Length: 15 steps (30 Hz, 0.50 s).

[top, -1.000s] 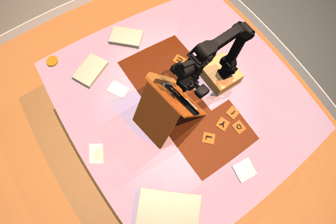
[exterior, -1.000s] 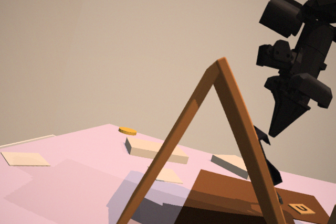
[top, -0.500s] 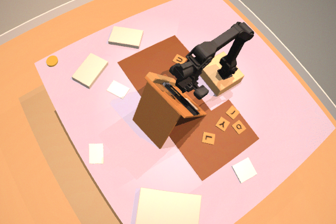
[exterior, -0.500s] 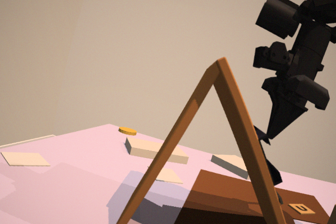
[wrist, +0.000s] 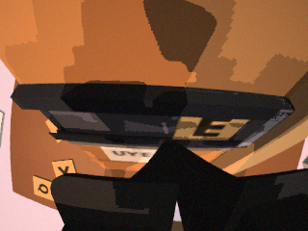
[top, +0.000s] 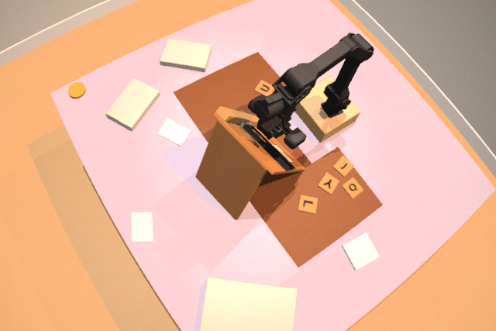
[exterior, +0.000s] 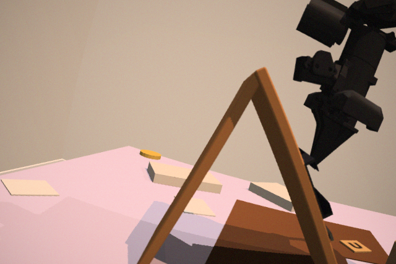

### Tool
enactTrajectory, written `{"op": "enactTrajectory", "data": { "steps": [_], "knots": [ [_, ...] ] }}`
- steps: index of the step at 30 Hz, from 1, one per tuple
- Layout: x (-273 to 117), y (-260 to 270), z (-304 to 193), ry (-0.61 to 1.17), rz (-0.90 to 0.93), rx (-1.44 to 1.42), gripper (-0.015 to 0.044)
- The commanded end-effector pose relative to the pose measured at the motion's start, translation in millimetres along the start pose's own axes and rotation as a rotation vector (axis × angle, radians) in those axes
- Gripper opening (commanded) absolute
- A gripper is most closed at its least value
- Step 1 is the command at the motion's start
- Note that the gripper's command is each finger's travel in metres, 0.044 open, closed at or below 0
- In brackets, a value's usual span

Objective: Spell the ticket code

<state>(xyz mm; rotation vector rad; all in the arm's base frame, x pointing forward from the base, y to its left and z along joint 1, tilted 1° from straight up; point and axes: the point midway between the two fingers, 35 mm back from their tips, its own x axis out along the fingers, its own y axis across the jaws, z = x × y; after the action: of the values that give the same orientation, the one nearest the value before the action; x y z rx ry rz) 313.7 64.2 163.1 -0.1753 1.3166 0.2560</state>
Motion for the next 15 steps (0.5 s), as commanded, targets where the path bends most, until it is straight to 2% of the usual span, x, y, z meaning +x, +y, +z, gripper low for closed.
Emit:
{"op": "enactTrajectory", "data": {
  "steps": [1, 15],
  "knots": [
    [1.4, -0.5, 2.3, -0.003, -0.004, 0.005, 0.0000],
    [6.4, -0.2, 7.1, -0.003, -0.004, 0.005, 0.0000]
  ]
}}
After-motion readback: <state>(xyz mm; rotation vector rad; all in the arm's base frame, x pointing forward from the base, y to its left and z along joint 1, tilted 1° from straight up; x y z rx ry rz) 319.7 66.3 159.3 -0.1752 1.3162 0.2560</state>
